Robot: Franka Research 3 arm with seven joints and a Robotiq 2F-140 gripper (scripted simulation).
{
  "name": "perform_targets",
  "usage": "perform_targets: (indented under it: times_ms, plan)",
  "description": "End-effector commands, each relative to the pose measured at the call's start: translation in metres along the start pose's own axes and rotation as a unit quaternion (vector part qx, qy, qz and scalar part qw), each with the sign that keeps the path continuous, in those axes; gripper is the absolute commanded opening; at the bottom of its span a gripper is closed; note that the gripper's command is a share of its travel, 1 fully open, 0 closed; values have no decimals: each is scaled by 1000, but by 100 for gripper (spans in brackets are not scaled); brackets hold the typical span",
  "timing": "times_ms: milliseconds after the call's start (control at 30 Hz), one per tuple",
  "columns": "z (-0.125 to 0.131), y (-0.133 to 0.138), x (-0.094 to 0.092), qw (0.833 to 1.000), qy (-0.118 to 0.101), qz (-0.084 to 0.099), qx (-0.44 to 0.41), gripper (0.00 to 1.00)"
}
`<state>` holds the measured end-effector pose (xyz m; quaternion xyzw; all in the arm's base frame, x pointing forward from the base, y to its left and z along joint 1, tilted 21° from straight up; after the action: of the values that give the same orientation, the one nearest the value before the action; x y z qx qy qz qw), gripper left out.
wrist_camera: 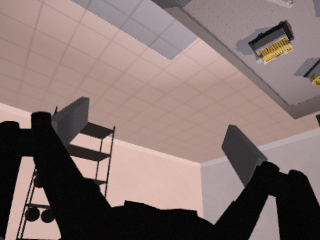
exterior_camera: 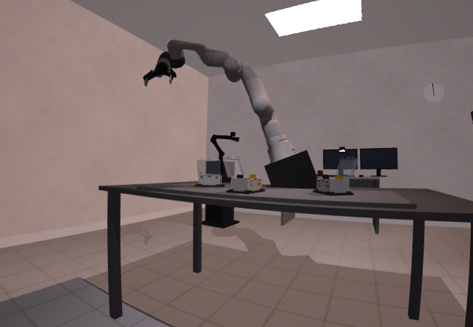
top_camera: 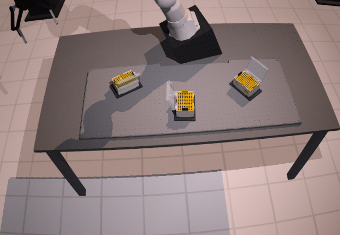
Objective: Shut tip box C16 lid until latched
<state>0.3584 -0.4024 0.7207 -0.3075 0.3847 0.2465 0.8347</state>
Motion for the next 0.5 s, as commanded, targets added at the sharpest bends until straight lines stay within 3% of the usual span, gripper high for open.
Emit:
perform_targets:
  times_ms: [0, 300, 367, 467]
  plan:
    - [8, -1, 6, 999, 2, 18, 44, 100]
    - [45, 9, 26, 999, 2, 18, 44, 100]
    - [54, 8, 32, 997, 6, 42, 62, 100]
    - [62, 11, 37, 997, 6, 42, 62, 100]
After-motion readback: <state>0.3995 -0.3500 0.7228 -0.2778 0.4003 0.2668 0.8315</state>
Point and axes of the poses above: the point where the finger pads meet when closed, its own x axis out along the fingers, its own y axis across the jaws, z = x × y, the point moved 9 cm from there along -x, back along the fingers, and after that the axes turned 9 degrees about -x, right-handed, at the moved point
